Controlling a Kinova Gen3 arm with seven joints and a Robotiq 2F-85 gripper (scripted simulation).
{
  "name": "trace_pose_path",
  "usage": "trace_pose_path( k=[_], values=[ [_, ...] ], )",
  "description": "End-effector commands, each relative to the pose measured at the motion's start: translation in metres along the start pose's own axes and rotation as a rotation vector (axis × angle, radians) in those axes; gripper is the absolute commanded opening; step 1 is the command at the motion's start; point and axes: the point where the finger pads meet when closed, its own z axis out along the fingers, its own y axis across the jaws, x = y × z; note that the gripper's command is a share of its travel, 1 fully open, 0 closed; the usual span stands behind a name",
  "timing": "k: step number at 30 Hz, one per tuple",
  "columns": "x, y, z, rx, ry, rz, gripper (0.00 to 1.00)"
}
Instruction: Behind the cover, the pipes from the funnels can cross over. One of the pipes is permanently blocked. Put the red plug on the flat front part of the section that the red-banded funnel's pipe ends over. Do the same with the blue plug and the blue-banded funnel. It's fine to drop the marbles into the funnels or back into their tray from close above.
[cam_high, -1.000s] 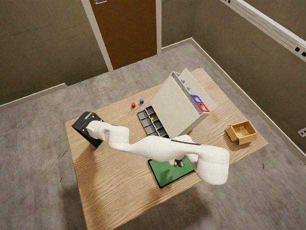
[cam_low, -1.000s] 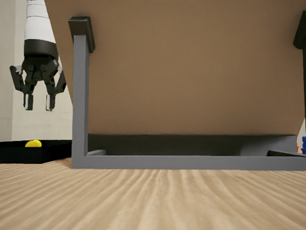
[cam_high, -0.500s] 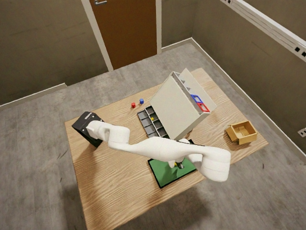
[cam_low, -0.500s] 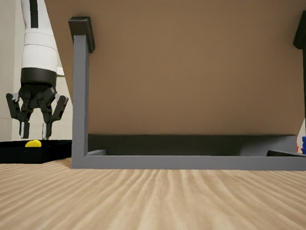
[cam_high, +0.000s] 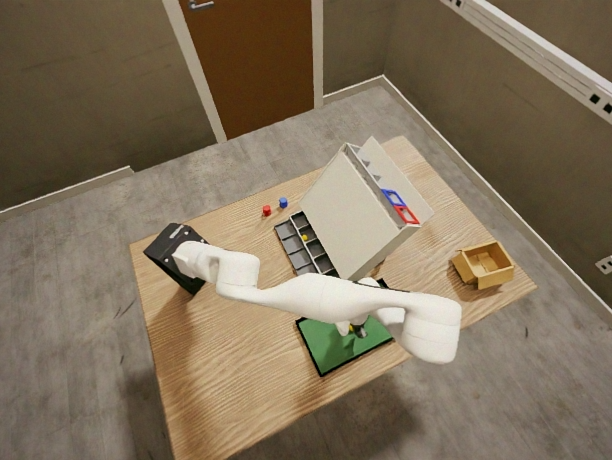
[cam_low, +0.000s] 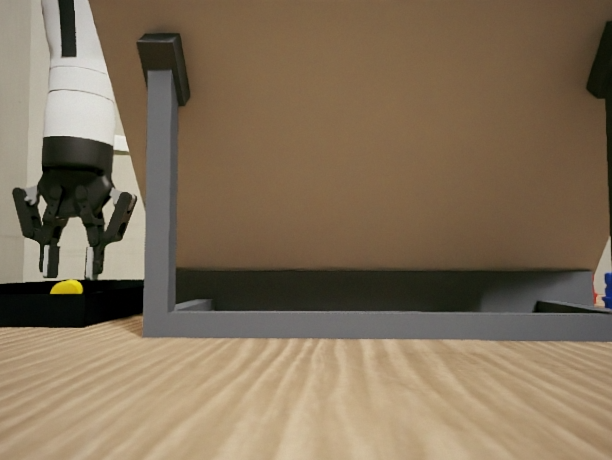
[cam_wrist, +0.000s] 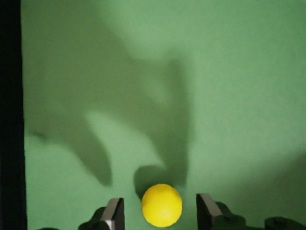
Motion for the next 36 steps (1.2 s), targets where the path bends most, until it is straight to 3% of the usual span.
trace_pose_path(
  k=[1,14,15,31,32,36],
  values=[
    [0.0,0.0,0.0,0.0,-0.001,0.0,0.5],
    [0.0,0.0,0.0,0.0,-0.001,0.0,0.5],
    [-0.001,0.0,0.008,0.0,-0.001,0.0,0.5],
    [-0.001,0.0,0.008,0.0,-0.001,0.0,0.5],
    [-0.001,0.001,0.016,0.0,-0.001,0.0,0.5],
    [-0.001,0.001,0.016,0.0,-0.001,0.0,0.5]
  ],
)
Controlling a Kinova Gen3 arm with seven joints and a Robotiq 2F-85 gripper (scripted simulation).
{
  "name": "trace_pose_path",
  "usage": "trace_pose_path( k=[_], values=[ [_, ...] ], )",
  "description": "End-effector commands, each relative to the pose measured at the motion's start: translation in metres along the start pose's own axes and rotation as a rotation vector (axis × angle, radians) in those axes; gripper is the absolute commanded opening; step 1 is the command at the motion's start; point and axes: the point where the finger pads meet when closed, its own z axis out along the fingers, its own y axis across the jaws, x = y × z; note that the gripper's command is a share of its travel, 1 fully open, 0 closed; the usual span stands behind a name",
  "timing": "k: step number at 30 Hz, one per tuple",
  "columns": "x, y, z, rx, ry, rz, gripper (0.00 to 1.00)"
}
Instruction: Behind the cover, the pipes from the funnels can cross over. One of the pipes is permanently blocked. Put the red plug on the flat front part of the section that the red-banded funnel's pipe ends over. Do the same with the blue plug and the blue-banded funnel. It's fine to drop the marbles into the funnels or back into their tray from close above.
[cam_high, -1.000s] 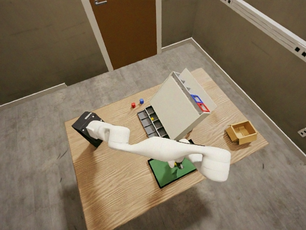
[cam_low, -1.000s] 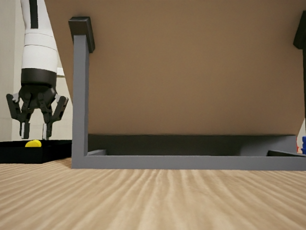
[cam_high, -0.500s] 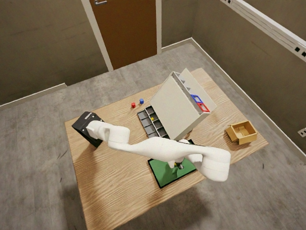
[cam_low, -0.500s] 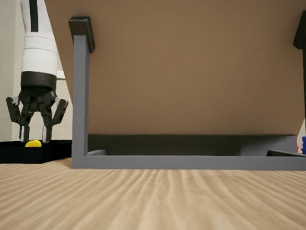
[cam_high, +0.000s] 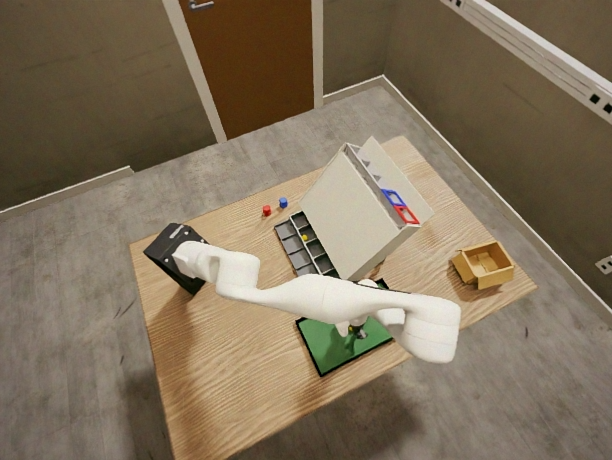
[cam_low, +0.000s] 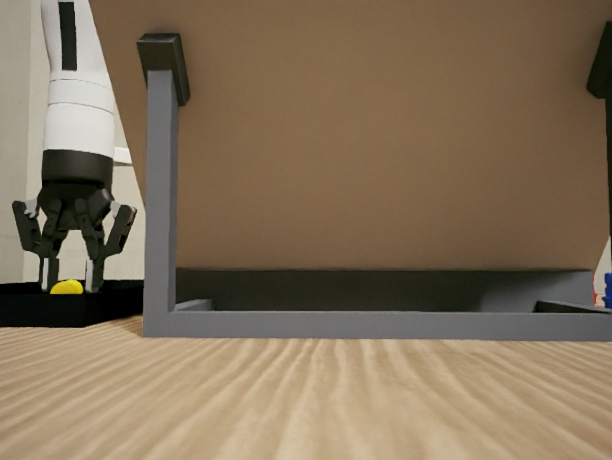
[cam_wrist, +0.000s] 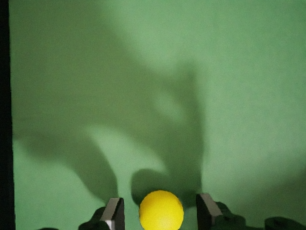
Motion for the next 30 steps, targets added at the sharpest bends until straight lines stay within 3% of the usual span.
trace_pose_path(
  k=[1,29,30],
  values=[
    [-0.0006,-0.0001,0.0007,0.0,-0.001,0.0,0.5],
    [-0.0008,0.0003,0.0087,0.0,-0.002,0.0,0.5],
    [-0.0009,0.0003,0.0086,0.0,-0.002,0.0,0.0]
  ],
)
